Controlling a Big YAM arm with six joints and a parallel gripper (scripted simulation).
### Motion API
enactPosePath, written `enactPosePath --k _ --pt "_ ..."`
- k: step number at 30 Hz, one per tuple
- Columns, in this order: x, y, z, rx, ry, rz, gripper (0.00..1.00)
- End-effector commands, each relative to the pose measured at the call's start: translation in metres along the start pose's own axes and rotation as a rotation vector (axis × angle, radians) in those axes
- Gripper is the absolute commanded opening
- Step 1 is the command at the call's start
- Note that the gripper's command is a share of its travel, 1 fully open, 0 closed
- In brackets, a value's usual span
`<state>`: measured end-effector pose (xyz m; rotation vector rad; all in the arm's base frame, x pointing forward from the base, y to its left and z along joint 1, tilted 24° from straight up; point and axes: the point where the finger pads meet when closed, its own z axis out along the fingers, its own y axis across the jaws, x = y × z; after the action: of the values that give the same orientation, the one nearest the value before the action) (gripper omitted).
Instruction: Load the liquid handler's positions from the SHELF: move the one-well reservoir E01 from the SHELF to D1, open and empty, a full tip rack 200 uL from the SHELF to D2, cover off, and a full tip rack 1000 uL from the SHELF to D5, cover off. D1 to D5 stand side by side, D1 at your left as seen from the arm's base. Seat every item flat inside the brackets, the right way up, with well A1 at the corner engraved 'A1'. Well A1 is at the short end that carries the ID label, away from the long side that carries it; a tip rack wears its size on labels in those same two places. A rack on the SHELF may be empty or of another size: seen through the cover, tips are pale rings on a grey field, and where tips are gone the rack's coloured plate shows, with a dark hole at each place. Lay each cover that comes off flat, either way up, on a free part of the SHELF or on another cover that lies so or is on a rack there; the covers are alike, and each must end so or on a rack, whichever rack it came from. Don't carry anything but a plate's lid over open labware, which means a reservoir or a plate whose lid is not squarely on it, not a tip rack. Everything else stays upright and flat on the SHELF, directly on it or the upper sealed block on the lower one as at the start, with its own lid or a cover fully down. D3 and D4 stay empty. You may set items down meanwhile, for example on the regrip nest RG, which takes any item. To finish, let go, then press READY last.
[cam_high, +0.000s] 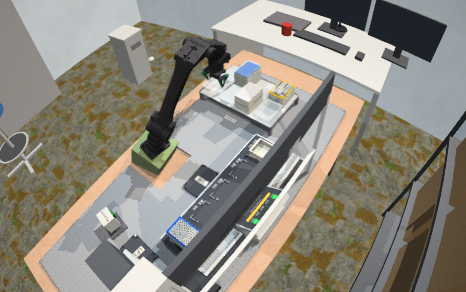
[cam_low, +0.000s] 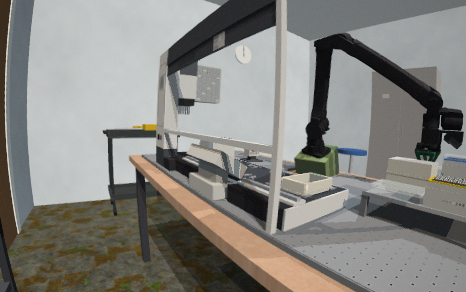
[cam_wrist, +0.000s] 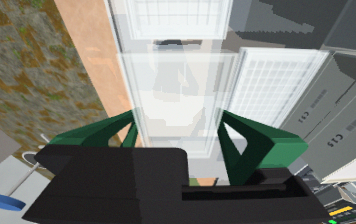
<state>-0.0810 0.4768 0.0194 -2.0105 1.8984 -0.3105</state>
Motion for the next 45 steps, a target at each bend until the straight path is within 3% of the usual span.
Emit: enactPosePath --k 1,4,6,8,11,44,45 --pt "-0.014 -0.004 0.003 -0.002 -0.024 0.003 0.0" --pt "-0.015 -0.001 -0.003 -0.006 -0.039 0.0 0.0" --pt "-0.007 0.0 0.011 0.0 -0.013 -0.01 0.0" --pt "-0.009 -0.003 0.014 0.0 -0.014 -0.001 0.0" --pt "-0.016 0.0 -0.002 -0.009 -0.042 0.005 0.0" --pt "-0.015 0.0 -0.002 -0.009 -0.042 0.005 0.0" --pt "-0.007 0.001 0.002 -0.006 -0.039 -0.01 0.0"
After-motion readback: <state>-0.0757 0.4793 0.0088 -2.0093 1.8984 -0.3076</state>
